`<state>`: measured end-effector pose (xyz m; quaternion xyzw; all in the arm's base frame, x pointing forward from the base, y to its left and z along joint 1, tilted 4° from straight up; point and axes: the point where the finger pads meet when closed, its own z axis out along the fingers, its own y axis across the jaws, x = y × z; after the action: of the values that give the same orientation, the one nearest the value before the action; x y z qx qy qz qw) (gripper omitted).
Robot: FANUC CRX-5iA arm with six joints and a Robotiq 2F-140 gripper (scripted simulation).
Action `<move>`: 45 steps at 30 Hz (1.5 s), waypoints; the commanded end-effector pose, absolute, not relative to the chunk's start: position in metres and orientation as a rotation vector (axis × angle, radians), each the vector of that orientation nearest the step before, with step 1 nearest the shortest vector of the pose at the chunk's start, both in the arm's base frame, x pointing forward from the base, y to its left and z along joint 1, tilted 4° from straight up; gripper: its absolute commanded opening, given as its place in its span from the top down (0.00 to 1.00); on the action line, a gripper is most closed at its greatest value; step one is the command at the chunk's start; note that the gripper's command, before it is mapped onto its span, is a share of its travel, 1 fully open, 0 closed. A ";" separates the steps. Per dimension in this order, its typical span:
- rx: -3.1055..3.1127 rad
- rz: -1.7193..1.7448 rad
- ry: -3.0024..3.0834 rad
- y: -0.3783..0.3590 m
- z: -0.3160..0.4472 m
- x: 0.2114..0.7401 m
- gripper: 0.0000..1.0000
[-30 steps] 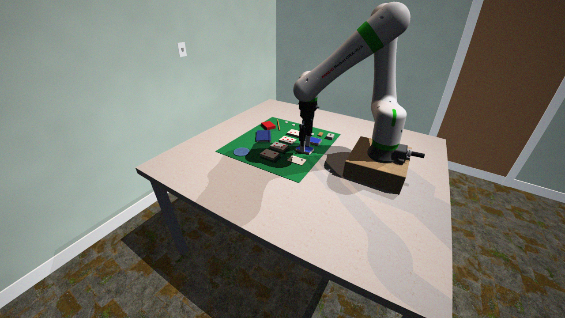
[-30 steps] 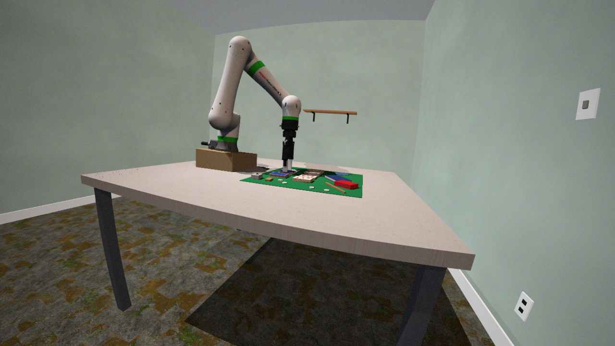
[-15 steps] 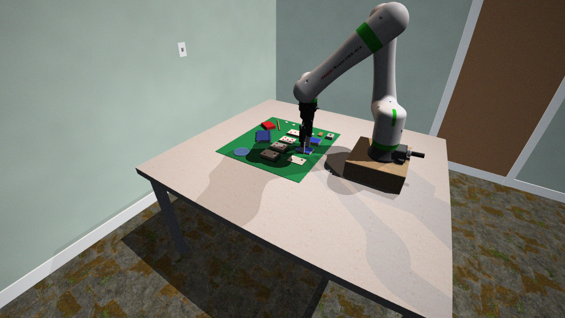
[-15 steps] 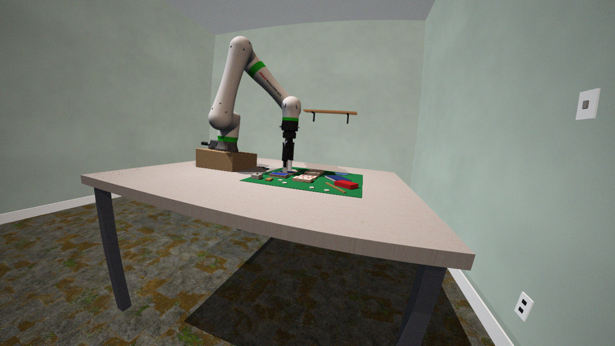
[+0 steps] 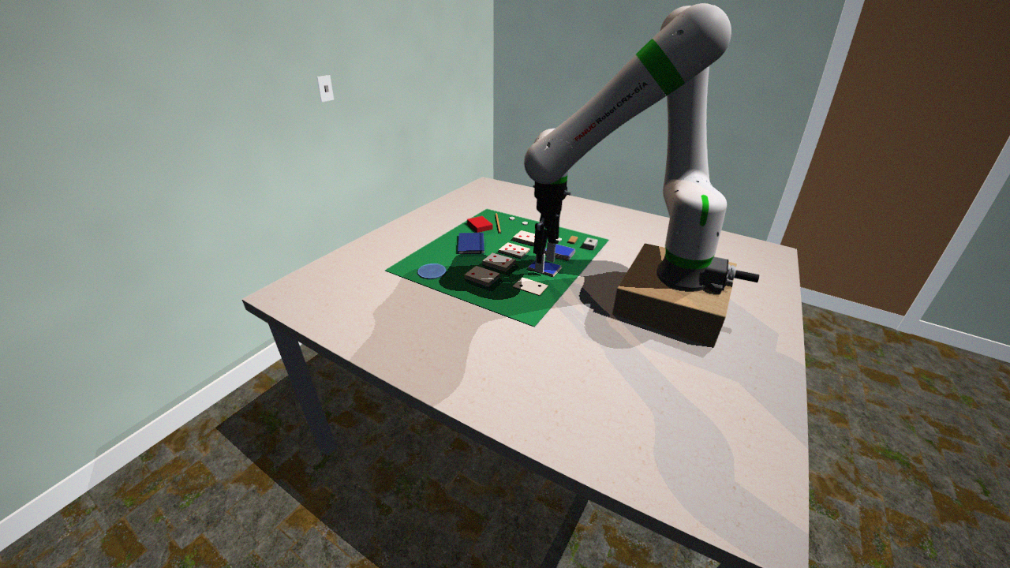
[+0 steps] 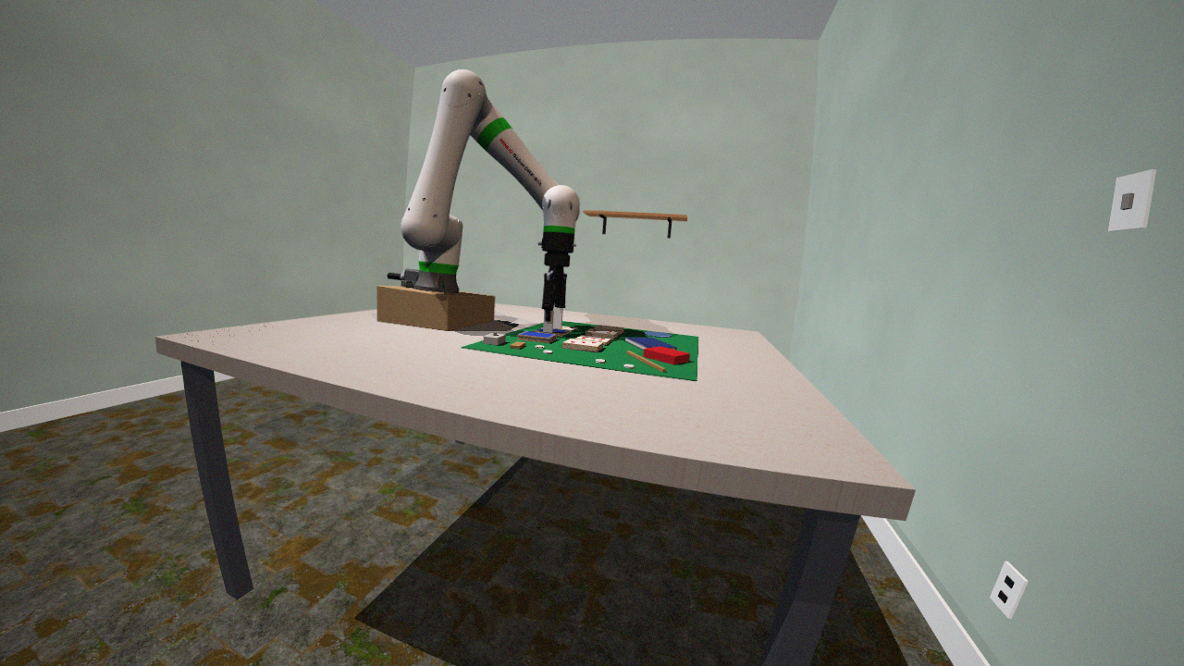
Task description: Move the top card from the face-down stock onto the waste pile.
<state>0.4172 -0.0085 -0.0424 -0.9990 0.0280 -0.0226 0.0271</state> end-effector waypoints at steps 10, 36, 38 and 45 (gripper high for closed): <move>-3.086 -0.070 0.086 -0.009 -0.042 0.417 0.50; -3.086 -0.070 0.086 -0.009 -0.037 0.417 0.50; -3.086 -0.070 0.086 -0.009 -0.033 0.417 0.50; -3.086 -0.070 0.086 -0.011 -0.005 0.416 0.50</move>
<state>0.4160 -0.0100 -0.0148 -0.9990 0.0280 -0.0227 0.0270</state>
